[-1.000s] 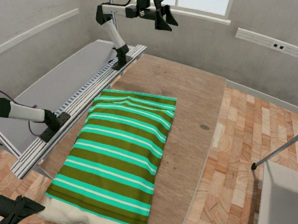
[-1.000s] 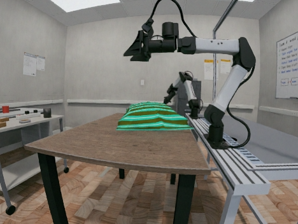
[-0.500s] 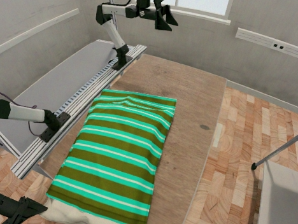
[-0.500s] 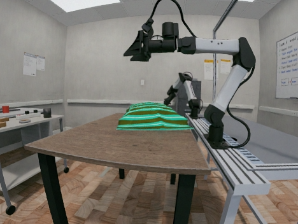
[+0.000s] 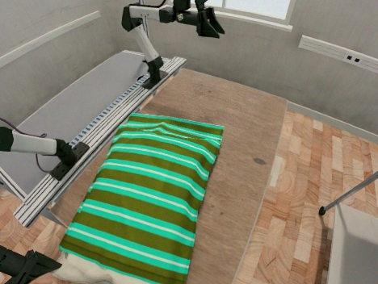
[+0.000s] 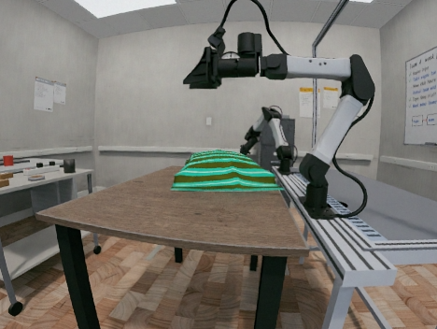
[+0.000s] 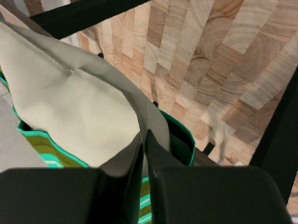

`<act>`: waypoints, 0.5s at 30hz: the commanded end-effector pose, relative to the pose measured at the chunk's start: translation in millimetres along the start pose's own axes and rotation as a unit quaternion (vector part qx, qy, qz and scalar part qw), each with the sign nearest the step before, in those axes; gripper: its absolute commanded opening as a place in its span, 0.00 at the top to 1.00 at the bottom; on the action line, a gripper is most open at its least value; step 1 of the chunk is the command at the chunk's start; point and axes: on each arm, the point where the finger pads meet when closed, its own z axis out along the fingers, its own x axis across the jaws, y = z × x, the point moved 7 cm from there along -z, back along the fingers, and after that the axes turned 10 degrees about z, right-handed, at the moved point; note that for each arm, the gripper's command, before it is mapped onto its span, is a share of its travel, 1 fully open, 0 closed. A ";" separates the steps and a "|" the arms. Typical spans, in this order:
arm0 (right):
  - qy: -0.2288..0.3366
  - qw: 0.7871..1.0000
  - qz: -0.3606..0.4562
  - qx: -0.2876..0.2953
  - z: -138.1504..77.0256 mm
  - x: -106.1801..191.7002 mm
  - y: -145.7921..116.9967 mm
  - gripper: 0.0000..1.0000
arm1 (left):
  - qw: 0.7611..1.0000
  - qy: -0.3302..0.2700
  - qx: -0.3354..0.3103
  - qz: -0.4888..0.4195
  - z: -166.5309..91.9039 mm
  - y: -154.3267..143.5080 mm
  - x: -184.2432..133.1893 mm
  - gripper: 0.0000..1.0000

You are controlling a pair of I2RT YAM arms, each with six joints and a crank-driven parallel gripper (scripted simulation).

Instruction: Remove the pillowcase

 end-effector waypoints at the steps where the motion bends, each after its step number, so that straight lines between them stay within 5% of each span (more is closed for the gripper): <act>1: 0.013 0.999 -0.026 -0.013 5.8 9.1 10.1 0.99 | 1.000 0.005 -0.008 -0.004 0.0 8.7 2.1 0.37; 15: 0.017 0.999 -0.033 -0.019 -1.9 15.4 8.4 0.99 | 1.000 0.005 -0.008 -0.004 0.0 8.7 2.1 0.37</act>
